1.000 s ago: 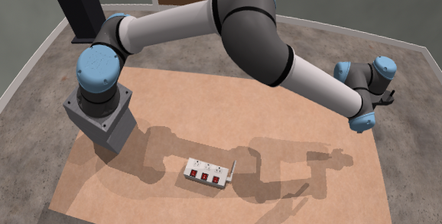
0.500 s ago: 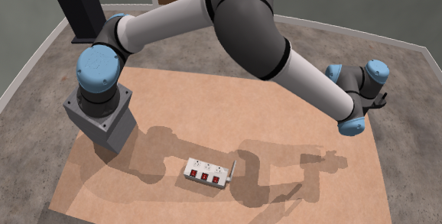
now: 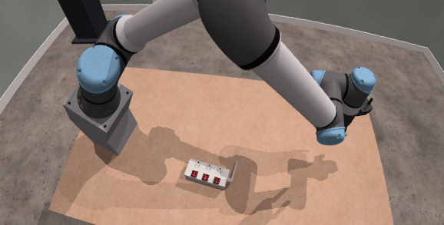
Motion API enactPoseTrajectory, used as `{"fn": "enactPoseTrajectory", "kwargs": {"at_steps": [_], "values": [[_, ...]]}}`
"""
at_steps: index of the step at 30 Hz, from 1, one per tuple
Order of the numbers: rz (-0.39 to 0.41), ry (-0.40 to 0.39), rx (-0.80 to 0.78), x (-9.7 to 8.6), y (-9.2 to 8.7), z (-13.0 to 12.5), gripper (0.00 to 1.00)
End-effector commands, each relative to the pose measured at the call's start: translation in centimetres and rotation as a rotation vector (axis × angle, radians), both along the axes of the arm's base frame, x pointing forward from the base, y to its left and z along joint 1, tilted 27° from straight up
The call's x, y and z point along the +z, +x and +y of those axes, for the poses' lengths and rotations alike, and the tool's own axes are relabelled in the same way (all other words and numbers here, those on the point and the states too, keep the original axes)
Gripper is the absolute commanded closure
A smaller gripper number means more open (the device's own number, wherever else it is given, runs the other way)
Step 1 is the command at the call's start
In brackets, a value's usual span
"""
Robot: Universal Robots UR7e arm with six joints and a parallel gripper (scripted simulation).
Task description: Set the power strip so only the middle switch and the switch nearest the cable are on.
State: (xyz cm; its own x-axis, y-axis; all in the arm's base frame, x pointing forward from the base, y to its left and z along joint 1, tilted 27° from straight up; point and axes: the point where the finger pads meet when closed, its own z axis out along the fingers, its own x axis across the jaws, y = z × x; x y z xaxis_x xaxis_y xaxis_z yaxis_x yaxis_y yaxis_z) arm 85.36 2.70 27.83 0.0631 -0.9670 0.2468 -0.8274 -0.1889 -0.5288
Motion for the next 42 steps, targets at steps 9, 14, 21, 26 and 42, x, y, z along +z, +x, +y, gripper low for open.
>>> {"fn": "enactPoseTrajectory", "kwargs": {"at_steps": [9,14,21,26,42], "values": [[0.041,-0.066,0.155,-5.2,-8.0,-3.5,0.0],[0.071,-0.103,0.236,-8.2,-12.2,-5.7,0.0],[0.11,-0.151,0.342,-12.1,-17.7,-8.3,0.0],[0.13,-0.176,0.397,-14.1,-20.5,-9.6,0.0],[0.201,-0.262,0.59,-21.1,-30.6,-14.1,0.0]]}}
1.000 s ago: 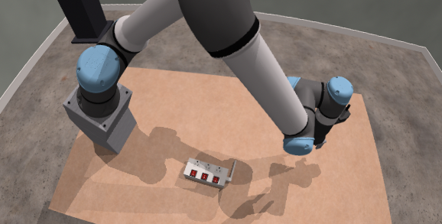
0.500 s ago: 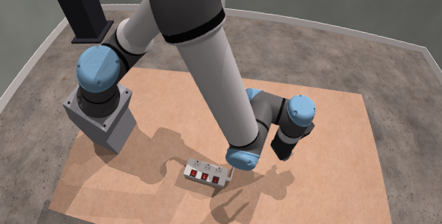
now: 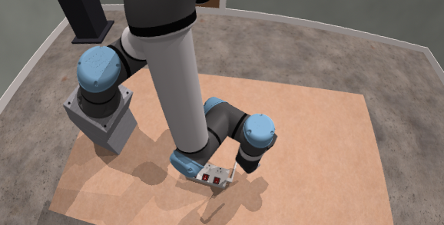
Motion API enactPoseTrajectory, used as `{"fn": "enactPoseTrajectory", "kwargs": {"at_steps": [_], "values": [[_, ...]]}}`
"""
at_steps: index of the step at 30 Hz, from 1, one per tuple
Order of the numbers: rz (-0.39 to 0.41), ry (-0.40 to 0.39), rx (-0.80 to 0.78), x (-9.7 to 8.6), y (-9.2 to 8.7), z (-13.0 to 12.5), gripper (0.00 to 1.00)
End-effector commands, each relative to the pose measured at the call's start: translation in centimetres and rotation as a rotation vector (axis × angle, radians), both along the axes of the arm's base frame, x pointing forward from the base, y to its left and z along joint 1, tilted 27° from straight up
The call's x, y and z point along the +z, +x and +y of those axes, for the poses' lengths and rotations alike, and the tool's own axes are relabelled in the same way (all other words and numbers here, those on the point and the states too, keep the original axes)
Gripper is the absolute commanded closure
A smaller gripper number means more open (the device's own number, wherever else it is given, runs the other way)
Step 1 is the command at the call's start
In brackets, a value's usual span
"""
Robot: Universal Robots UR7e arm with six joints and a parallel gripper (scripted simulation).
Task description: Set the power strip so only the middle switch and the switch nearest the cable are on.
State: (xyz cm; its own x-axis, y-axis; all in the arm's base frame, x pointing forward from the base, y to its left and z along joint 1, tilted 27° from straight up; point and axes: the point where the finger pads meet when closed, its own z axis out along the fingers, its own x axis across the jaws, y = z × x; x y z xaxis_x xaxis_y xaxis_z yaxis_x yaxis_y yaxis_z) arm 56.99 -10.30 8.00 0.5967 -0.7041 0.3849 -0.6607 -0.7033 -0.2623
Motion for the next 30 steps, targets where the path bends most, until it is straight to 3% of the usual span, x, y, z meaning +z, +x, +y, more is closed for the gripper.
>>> {"fn": "enactPoseTrajectory", "kwargs": {"at_steps": [1,7,14,30], "values": [[0.004,-0.023,0.066,-1.8,-3.0,-1.5,0.0],[0.032,-0.057,0.142,-4.5,-6.9,-3.3,0.0],[0.056,-0.086,0.207,-6.9,-10.3,-4.8,0.0],[0.08,-0.115,0.271,-9.2,-13.6,-6.4,0.0]]}}
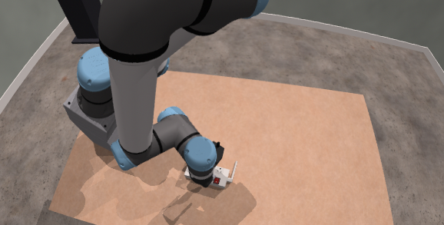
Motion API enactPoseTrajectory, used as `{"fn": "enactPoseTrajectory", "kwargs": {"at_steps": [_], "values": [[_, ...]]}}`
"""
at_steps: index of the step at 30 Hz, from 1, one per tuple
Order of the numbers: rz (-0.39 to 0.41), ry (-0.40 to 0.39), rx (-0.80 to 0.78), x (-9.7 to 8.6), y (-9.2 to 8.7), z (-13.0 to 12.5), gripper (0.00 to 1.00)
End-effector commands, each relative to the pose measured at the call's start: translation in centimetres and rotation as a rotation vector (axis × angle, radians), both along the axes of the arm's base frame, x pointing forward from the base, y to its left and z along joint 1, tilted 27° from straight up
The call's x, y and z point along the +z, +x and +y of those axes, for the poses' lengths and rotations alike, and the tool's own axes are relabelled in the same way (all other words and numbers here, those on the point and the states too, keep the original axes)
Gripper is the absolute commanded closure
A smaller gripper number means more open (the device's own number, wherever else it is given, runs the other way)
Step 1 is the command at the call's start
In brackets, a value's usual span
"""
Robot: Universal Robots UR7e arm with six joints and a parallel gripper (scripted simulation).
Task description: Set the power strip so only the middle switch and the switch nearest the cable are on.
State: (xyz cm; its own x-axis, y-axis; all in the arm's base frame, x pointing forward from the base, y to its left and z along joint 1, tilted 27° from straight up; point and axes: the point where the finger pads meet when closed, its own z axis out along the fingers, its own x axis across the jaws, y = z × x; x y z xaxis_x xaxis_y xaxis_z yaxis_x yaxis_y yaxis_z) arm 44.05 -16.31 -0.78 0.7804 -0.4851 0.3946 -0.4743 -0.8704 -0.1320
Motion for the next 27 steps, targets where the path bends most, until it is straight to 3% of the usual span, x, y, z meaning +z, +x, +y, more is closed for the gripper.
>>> {"fn": "enactPoseTrajectory", "kwargs": {"at_steps": [1,27], "values": [[0.001,-0.008,0.018,-0.5,-0.8,-0.39,0.0],[0.004,-0.011,0.024,-0.72,-1.15,-0.52,0.0]]}}
